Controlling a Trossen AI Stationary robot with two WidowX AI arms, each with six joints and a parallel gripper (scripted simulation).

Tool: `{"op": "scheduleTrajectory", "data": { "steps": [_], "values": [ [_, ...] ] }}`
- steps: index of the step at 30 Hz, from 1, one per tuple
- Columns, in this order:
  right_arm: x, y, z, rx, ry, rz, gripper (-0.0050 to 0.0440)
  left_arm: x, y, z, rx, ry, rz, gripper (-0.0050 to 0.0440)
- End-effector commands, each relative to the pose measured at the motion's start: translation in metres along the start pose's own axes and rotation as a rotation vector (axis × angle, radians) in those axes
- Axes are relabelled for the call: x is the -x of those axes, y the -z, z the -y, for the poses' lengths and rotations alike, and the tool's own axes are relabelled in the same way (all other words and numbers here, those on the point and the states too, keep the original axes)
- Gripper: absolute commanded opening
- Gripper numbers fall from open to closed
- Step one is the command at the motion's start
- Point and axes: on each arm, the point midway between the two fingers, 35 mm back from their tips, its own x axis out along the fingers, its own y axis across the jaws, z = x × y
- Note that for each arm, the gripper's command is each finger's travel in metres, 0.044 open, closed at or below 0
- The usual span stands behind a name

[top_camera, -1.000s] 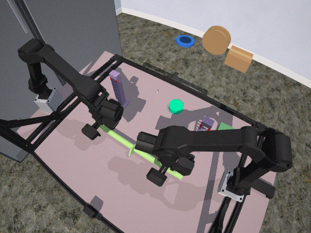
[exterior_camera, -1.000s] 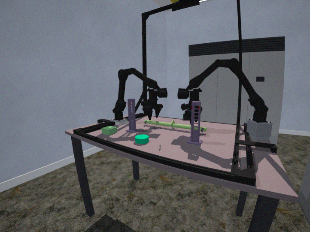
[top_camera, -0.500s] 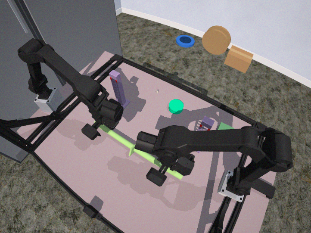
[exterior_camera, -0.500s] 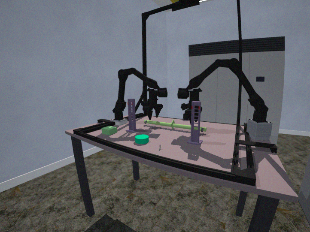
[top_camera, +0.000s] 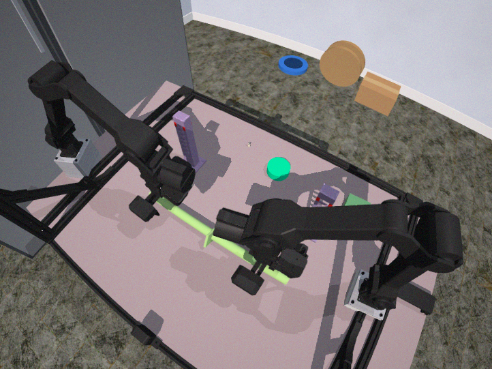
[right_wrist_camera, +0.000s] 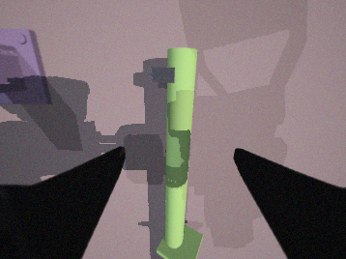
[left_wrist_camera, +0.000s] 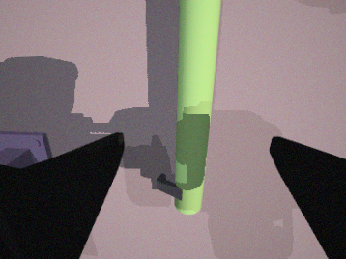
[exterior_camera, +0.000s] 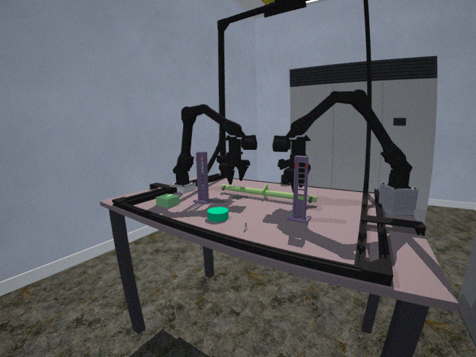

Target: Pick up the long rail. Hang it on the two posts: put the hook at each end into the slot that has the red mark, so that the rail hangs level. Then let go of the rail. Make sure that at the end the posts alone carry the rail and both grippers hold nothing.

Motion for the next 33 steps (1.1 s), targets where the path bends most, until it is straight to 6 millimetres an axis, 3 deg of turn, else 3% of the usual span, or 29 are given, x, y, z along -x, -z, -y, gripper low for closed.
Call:
{"op": "scheduleTrajectory", "data": {
  "steps": [1,25,33],
  "values": [
    [0.000,0.000,0.000,-0.001,-0.001,0.000,0.0440,0.000,0.000,0.000,0.000,-0.001,0.000,0.0440],
    [-0.035,-0.003,0.000,-0.001,-0.001,0.000,0.0440,-0.036,0.002,0.000,0.000,-0.001,0.000,0.0440],
    [-0.036,-0.003,0.000,-0.001,-0.001,0.000,0.0440,-0.037,0.002,0.000,0.000,-0.001,0.000,0.0440]
  ]
}}
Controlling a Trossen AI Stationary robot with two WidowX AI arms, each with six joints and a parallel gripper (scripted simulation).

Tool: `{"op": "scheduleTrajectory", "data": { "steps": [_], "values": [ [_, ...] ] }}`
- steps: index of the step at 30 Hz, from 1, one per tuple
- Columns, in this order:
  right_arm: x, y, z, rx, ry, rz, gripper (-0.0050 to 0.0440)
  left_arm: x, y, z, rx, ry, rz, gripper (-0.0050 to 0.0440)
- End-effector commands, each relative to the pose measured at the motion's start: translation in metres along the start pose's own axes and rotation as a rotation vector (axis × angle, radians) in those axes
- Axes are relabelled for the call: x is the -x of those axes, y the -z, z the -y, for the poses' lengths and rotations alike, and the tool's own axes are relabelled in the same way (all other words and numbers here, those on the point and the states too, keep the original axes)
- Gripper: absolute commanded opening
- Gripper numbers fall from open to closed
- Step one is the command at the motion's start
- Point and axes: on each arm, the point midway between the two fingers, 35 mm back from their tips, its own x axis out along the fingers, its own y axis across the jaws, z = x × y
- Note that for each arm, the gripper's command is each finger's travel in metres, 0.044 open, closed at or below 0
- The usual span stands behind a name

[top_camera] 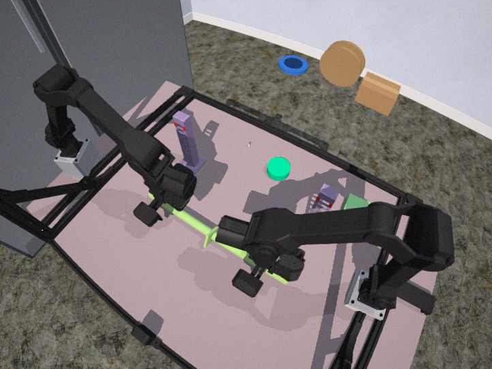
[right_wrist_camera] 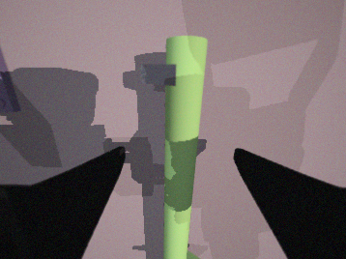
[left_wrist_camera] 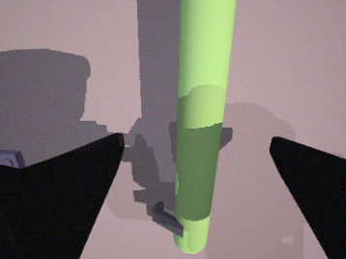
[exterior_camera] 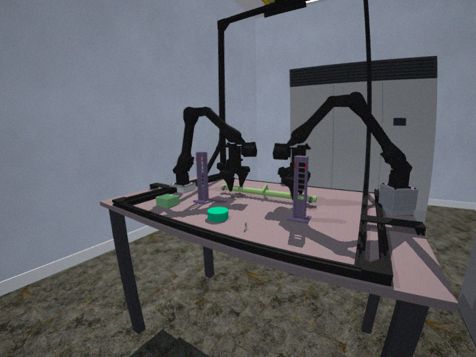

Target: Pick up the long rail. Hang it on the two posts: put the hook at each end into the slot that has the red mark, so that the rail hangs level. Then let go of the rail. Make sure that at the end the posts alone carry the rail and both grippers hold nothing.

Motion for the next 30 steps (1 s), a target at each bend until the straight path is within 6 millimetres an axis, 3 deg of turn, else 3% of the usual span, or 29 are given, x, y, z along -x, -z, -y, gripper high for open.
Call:
{"op": "scheduleTrajectory", "data": {
  "steps": [1,2,13,15,20,30],
  "values": [
    [-0.0033,-0.0026,-0.0006,-0.002,-0.003,0.009,0.0440,-0.0040,0.0023,0.0001,0.000,0.001,-0.009,0.0440],
    [-0.0033,-0.0026,-0.0006,-0.002,-0.003,0.009,0.0440,-0.0040,0.0023,0.0001,0.000,0.001,-0.009,0.0440],
    [-0.0033,-0.0026,-0.0006,-0.002,-0.003,0.009,0.0176,-0.0040,0.0023,0.0001,0.000,0.001,-0.009,0.0176],
    [-0.0033,-0.0026,-0.0006,-0.002,-0.003,0.009,0.0176,-0.0040,0.0023,0.0001,0.000,0.001,-0.009,0.0176],
    [-0.0033,-0.0026,-0.0006,-0.002,-0.003,0.009,0.0056,-0.0040,0.0023,0.0001,0.000,0.001,-0.009,0.0056],
    [-0.0033,-0.0026,-0.0006,-0.002,-0.003,0.009,0.0056,-0.0040,0.0023,0.0001,0.000,0.001,-0.009,0.0056]
  ]
}}
